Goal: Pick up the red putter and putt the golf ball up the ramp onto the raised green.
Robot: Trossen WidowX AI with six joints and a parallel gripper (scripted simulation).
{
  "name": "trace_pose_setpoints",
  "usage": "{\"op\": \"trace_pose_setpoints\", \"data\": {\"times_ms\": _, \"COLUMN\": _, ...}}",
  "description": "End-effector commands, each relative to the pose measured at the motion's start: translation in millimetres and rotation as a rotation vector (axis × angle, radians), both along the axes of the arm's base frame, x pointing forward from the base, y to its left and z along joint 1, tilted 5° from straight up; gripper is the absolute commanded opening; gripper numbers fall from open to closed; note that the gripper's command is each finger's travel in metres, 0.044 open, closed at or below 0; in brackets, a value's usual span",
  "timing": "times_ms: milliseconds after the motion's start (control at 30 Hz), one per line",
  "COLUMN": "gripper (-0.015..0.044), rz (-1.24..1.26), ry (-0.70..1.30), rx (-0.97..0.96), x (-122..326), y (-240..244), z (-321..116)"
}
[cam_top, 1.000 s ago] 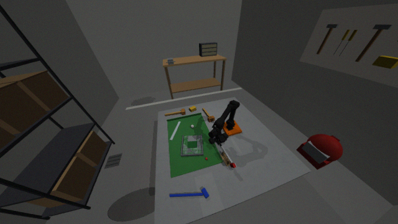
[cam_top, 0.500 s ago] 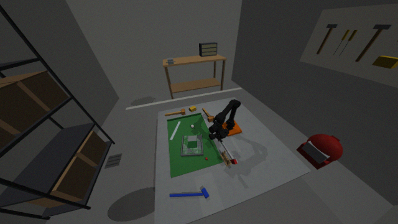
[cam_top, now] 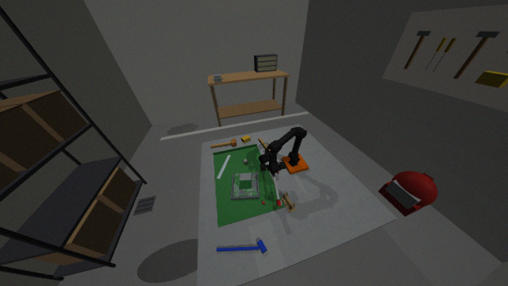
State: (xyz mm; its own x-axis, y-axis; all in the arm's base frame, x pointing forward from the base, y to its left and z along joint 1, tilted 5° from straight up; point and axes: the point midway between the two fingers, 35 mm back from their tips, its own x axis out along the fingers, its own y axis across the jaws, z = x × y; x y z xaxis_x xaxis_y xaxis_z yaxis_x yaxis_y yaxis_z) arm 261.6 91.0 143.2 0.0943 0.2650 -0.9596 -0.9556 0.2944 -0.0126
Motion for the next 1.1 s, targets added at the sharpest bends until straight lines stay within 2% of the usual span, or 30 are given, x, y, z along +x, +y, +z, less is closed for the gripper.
{"op": "trace_pose_setpoints", "data": {"times_ms": 0, "gripper": 0.0000, "rz": -0.104, "ry": 0.006, "rx": -0.005, "x": 7, "y": -20, "z": 3}}
{"op": "trace_pose_setpoints", "data": {"times_ms": 467, "gripper": 0.0000, "rz": -0.433, "ry": 0.060, "rx": -0.028, "x": 14, "y": -92, "z": 1}}
{"op": "trace_pose_setpoints", "data": {"times_ms": 1067, "gripper": 0.0000, "rz": -0.845, "ry": 0.129, "rx": -0.042, "x": -3, "y": -181, "z": -1}}
